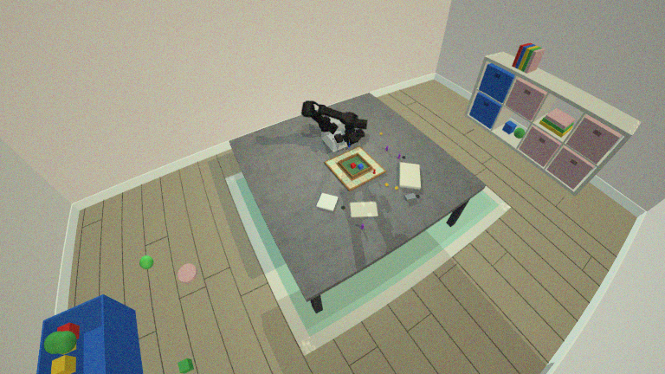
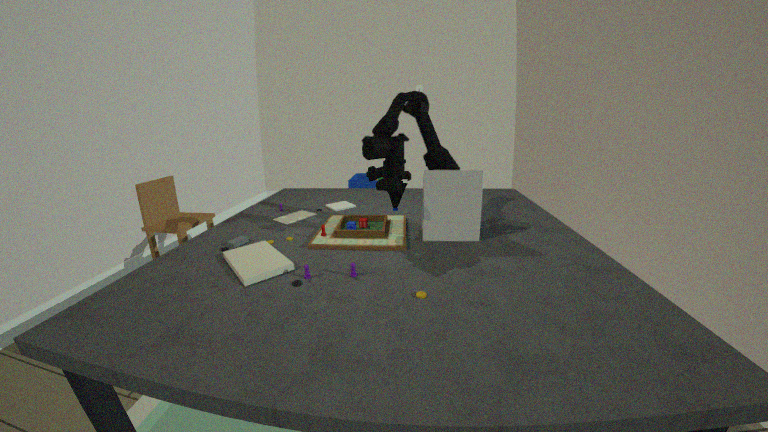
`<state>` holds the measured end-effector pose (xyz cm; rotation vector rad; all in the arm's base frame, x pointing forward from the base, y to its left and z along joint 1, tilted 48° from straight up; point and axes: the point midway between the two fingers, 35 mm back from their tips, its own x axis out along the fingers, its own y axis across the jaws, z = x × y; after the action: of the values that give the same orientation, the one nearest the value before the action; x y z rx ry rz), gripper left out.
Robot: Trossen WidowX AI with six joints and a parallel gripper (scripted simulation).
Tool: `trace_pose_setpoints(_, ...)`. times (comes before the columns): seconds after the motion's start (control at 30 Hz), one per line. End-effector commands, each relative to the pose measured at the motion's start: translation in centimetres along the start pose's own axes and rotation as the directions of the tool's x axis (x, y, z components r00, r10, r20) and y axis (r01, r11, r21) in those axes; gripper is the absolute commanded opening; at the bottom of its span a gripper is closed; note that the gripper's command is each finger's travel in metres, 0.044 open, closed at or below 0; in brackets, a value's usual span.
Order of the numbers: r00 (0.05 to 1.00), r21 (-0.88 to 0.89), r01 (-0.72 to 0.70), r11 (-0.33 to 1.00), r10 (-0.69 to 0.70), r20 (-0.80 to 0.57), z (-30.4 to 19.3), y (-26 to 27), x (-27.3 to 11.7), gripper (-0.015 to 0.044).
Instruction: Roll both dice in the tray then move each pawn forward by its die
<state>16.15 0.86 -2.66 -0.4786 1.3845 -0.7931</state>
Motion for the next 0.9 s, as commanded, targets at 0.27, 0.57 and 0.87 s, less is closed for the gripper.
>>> trace_pose_setpoints(0.27,1.0,0.016,0.009,1.0,-0.009,0.003,-0.9,-0.6,-5.5,0.0)
trace_pose_setpoints(0.57,1.0,0.001,-0.027,1.0,0.027,-0.007,1.2,-1.0,-4.8,0.0)
trace_pose_setpoints(0.87,0.998,-0.005,-0.058,0.998,0.058,-0.005,4.2,-2.2,-3.6,0.0)
